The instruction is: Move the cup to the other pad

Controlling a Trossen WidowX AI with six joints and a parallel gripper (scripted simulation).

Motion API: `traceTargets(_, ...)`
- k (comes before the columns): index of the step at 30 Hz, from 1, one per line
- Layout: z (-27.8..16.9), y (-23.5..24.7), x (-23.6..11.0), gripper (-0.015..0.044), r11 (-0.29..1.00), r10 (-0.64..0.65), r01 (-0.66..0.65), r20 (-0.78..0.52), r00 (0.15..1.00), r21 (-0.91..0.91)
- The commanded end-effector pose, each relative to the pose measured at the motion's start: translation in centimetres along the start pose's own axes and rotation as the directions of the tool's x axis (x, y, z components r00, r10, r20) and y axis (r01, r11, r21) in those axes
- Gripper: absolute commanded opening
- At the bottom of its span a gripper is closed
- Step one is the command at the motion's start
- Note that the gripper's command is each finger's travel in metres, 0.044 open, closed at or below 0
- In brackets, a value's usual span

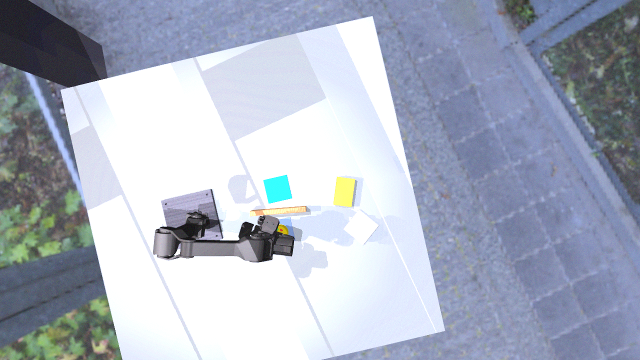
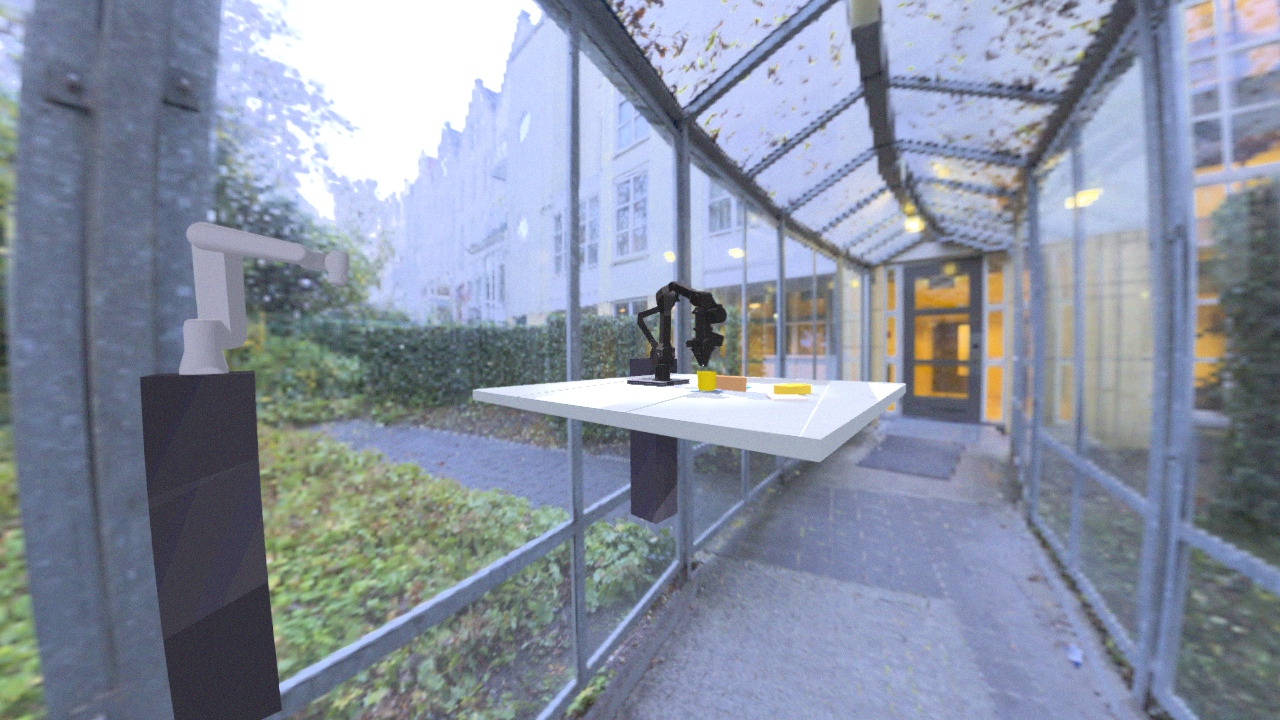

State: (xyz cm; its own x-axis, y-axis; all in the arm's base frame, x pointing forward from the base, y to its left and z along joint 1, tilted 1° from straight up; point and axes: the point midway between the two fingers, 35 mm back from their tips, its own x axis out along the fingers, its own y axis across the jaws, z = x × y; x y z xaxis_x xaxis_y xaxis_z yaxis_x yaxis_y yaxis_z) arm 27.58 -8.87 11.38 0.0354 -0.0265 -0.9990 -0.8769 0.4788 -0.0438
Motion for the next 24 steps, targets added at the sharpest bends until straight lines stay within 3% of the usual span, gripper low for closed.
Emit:
traceTargets(1, 0.0, 0.2, 0.9, 0.0167, 1.000, 0.011, -0.011, 0.001, 1.000, -0.006)
traceTargets(24, 0.0, 0.3, 4.7, 0.0167, 1.000, 0.011, -0.011, 0.001, 1.000, -0.006)
